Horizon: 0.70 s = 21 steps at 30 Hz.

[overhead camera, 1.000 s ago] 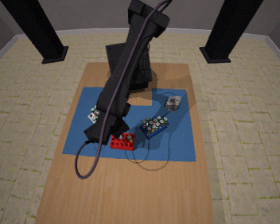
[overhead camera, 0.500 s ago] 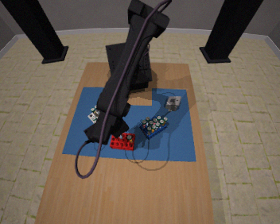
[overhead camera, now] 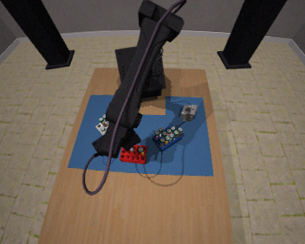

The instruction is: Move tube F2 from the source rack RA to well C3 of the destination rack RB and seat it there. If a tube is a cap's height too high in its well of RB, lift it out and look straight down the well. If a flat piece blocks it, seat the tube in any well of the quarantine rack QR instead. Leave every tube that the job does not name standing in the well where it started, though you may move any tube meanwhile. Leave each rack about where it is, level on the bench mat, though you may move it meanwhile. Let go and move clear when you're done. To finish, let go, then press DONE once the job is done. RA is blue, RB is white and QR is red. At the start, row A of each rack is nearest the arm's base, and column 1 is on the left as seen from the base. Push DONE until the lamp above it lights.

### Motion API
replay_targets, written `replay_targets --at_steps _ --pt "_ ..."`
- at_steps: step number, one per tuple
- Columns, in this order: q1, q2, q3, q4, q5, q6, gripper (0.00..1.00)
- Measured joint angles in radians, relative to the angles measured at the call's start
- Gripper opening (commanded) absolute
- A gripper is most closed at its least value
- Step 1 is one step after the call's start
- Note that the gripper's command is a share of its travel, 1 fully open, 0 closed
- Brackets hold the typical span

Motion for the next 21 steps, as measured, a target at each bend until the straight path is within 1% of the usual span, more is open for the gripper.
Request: replay_targets --at_steps 21 --pt "0.009 0.014 -0.010 0.029 0.006 0.009 0.00"
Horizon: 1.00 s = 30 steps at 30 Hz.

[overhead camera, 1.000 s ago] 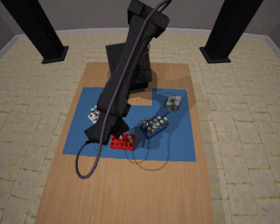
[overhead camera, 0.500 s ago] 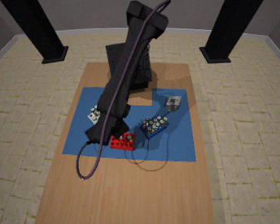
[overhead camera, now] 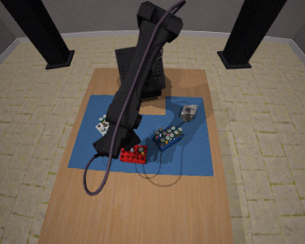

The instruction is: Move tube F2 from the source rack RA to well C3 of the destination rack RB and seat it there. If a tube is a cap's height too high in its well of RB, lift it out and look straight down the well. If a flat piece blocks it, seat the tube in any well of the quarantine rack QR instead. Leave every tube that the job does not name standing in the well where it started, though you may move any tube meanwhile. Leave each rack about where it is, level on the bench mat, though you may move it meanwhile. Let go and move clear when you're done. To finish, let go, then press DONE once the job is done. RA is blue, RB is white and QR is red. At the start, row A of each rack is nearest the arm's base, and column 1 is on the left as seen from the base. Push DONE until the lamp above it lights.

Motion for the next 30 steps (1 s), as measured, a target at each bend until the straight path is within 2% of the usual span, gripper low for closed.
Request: replay_targets --at_steps 30 --pt "0.019 0.018 -0.015 0.036 0.011 0.013 0.00"
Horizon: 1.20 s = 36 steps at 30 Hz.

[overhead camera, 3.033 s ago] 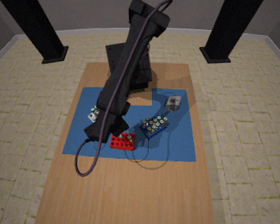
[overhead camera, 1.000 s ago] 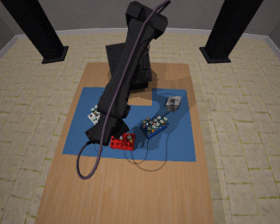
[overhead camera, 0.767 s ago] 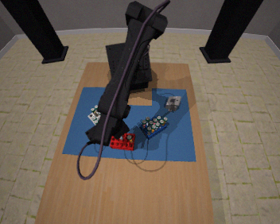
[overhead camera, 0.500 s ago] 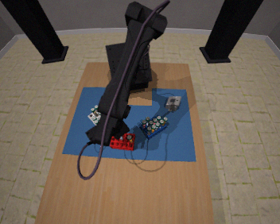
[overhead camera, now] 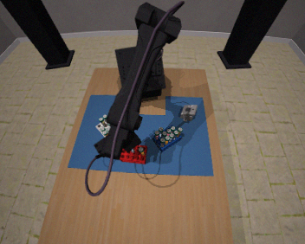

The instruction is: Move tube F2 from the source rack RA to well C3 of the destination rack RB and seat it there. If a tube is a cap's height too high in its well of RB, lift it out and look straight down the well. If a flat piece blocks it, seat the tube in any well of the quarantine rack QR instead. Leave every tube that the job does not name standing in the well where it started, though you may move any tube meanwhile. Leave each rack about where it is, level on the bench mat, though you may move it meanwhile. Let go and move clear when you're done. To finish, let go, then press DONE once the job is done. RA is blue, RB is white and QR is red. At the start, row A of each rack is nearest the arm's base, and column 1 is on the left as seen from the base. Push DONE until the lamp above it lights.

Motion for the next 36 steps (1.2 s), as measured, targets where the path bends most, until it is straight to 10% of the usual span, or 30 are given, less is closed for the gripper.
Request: replay_targets --at_steps 36 --pt "0.018 0.022 -0.030 0.057 0.011 0.015 0.00"
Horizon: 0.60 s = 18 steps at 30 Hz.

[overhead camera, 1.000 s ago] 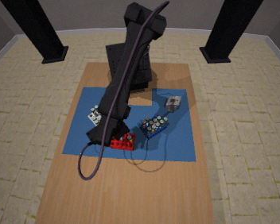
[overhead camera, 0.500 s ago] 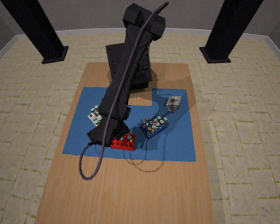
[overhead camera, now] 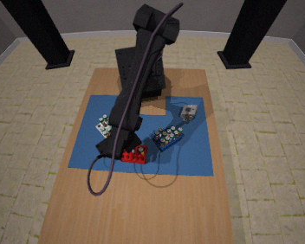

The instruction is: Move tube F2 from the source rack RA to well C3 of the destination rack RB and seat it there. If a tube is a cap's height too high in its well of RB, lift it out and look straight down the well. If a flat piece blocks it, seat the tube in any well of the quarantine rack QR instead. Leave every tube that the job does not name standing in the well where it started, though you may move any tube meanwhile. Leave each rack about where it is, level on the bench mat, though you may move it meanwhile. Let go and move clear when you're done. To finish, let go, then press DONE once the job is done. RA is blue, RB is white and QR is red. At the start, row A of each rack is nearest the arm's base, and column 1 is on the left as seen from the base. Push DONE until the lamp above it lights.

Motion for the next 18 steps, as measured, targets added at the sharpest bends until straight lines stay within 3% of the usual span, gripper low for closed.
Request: replay_targets --at_steps 18 --pt "0.009 0.016 -0.016 0.039 0.006 0.008 0.00"
